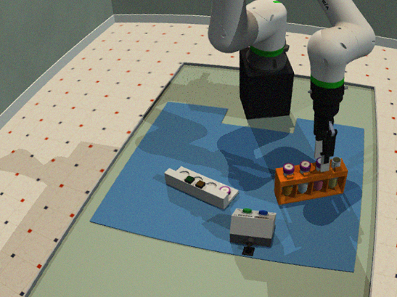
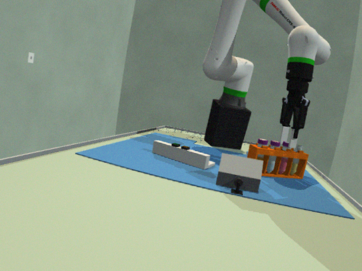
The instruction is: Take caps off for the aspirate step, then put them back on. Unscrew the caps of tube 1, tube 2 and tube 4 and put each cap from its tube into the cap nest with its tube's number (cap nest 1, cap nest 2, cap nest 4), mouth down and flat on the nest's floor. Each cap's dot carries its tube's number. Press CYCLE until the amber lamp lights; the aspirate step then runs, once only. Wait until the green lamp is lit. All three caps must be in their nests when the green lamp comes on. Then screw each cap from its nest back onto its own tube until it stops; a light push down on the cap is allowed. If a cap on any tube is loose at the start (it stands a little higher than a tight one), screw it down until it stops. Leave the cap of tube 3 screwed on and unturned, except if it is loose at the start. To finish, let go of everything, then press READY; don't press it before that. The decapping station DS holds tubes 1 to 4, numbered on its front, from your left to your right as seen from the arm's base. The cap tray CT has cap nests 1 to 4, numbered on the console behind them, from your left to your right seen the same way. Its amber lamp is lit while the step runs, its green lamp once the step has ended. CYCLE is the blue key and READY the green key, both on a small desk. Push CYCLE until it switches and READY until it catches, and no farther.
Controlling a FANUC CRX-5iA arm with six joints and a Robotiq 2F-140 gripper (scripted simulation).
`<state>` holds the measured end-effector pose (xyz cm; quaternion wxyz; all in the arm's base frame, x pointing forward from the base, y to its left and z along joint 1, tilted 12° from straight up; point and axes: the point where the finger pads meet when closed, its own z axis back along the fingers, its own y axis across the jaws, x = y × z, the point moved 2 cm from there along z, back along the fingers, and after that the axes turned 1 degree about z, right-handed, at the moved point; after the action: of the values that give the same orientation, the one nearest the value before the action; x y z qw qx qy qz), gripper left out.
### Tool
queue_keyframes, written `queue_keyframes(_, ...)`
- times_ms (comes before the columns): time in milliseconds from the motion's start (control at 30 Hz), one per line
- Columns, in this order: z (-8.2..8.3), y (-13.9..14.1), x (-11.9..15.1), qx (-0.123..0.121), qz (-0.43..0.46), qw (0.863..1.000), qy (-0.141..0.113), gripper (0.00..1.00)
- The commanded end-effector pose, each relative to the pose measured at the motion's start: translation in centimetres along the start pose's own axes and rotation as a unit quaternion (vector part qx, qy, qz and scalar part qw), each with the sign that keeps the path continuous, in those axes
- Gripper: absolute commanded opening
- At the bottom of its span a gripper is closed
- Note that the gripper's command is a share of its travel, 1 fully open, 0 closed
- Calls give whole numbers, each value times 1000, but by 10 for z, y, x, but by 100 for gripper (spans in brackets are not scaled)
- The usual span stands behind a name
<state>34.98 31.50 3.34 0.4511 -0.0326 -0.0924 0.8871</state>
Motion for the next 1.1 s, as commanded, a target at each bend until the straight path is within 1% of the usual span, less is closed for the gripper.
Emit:
queue_keyframes(0,0,0,1,-9,-113,993,17,35)
queue_keyframes(33,0,0,1,-9,-154,988,17,35)
queue_keyframes(67,0,0,1,-9,-154,988,17,35)
queue_keyframes(100,0,0,1,-10,-195,981,16,35)
queue_keyframes(133,0,0,1,-10,-195,981,16,35)
queue_keyframes(167,0,0,1,-11,-236,972,16,35)
queue_keyframes(200,0,0,1,-11,-259,966,15,35)
queue_keyframes(467,0,0,0,-11,-259,966,15,35)
queue_keyframes(500,0,0,0,-11,-259,966,15,0)
queue_keyframes(967,0,0,0,-11,-259,966,15,0)
queue_keyframes(1067,0,0,0,-10,-186,982,16,0)
